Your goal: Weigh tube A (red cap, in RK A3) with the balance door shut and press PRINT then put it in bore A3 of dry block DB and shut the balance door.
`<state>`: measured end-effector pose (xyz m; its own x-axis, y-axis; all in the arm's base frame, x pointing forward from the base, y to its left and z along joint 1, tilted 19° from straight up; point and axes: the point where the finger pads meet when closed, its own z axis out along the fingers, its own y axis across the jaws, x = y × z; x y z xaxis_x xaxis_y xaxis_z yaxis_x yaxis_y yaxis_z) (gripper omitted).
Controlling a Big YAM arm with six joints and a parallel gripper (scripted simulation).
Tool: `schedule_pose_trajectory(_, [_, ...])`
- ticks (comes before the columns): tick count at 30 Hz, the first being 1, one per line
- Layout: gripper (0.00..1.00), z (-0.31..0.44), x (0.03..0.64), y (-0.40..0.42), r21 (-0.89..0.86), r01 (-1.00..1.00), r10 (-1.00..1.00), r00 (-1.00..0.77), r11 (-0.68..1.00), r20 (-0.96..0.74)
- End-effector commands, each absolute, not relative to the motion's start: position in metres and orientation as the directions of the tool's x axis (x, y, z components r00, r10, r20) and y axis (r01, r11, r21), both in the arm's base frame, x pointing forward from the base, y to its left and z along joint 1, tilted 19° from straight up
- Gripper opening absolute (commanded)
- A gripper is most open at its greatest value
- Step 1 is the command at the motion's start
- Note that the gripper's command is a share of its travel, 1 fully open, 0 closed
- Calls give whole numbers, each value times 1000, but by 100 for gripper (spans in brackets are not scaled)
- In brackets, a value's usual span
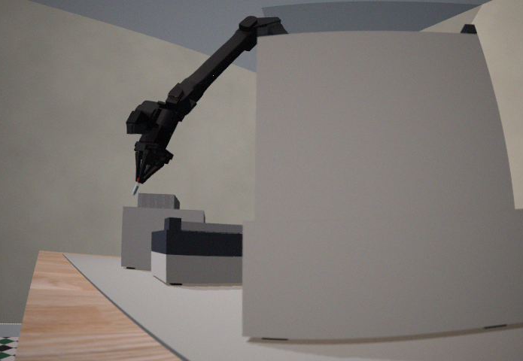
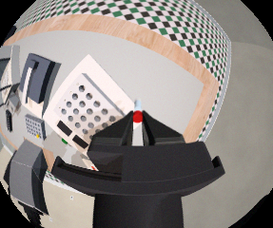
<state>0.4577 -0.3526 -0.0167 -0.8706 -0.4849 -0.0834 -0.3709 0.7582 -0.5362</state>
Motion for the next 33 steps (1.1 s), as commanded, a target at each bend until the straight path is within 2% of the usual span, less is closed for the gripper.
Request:
schedule_pose_trajectory(1, [9, 21, 456, -383, -597, -360, -508, -856, 717, -93])
schedule_pose_trajectory(5, [9, 34, 448, -405, -597, -362, -508, -857, 716, -90])
schedule_pose_trajectory(10, [9, 15, 404, -421, -589, -378, -503, -862, 714, -57])
schedule_pose_trajectory(13, [9, 14, 404, -421, -589, -378, -503, -862, 714, -56])
schedule_pose_trajectory(18, [9, -1, 360, -428, -517, -430, -486, -873, 740, 32])
schedule_pose_trajectory(23, [9, -8, 331, -438, -538, -422, -489, -872, 730, 22])
schedule_pose_trajectory(26, [9, -19, 303, -435, -467, -457, -478, -875, 758, 80])
schedule_pose_trajectory(31, [9, -23, 283, -441, -488, -450, -479, -875, 748, 72])
schedule_pose_trajectory(33, [9, -26, 267, -442, -427, -471, -471, -875, 772, 114])
